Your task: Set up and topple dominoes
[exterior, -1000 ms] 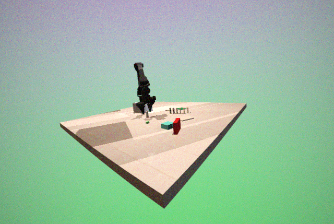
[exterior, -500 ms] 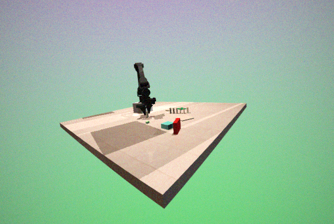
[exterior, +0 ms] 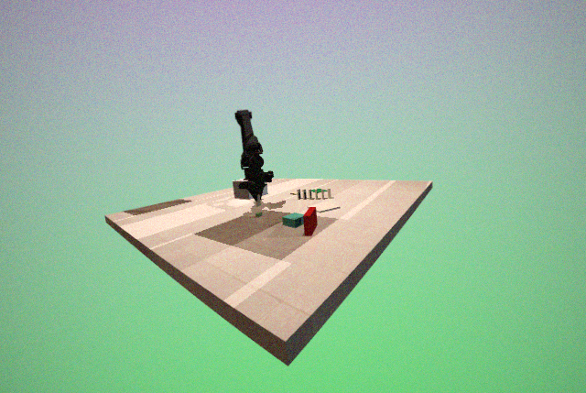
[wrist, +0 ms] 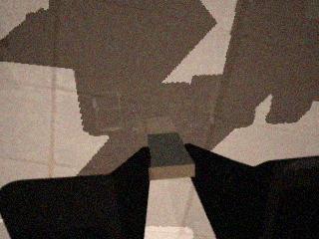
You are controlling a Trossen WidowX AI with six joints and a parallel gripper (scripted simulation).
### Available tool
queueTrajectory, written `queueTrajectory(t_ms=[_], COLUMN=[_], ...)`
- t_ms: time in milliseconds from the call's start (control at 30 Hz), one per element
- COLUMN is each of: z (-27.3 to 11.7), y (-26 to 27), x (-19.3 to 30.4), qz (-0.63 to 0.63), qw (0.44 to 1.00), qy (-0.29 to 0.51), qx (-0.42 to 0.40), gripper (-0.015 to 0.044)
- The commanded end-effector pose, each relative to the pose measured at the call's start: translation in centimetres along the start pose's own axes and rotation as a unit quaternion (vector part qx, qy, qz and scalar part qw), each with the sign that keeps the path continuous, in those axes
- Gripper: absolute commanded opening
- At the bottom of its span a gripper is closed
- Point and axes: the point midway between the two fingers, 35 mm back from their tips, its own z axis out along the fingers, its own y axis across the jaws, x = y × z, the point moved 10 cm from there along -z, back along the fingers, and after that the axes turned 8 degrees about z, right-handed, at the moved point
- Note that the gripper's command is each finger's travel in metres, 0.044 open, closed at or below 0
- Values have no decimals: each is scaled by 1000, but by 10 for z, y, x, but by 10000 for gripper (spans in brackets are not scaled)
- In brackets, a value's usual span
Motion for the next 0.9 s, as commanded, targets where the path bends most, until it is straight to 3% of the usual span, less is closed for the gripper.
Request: queueTrajectory(t_ms=[0,333,600,867], z=[-21,-130,-133,-134], y=[-2,-1,6,104], x=[-2,-2,-8,-69], qz=[-9,3,4,8], qw=[1000,1000,1000,1000], qy=[-8,0,0,-2], qx=[12,-2,-3,-7], gripper=[107,107,107,107])
